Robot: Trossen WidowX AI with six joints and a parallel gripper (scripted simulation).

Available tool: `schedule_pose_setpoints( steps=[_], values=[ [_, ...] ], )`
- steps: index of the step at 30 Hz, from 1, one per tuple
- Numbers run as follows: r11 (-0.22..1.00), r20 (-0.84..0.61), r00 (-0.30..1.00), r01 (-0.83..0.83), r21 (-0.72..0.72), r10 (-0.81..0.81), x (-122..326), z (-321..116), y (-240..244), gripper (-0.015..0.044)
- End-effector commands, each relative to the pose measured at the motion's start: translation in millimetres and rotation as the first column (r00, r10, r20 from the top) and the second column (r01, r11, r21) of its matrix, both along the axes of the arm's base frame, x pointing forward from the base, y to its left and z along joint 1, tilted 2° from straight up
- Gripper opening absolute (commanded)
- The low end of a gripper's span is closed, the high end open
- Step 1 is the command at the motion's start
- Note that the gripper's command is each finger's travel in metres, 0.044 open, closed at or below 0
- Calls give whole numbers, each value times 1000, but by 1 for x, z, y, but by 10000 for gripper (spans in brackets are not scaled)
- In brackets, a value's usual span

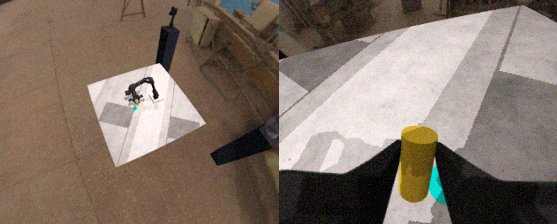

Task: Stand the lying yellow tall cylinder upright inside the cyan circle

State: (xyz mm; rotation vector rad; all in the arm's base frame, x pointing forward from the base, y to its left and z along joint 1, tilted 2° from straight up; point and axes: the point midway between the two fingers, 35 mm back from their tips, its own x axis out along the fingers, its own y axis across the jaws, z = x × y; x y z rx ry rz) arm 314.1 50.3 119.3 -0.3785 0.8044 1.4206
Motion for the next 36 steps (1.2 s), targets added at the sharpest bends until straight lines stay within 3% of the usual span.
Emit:
schedule_pose_setpoints(
  steps=[1, 36],
  values=[
    [1000, 9, 1000, 2, 27, -3, 0, -1, 0, 105],
    [965, 108, 991, 53, 257, -83, 2, 5, -7, 105]
  ],
)
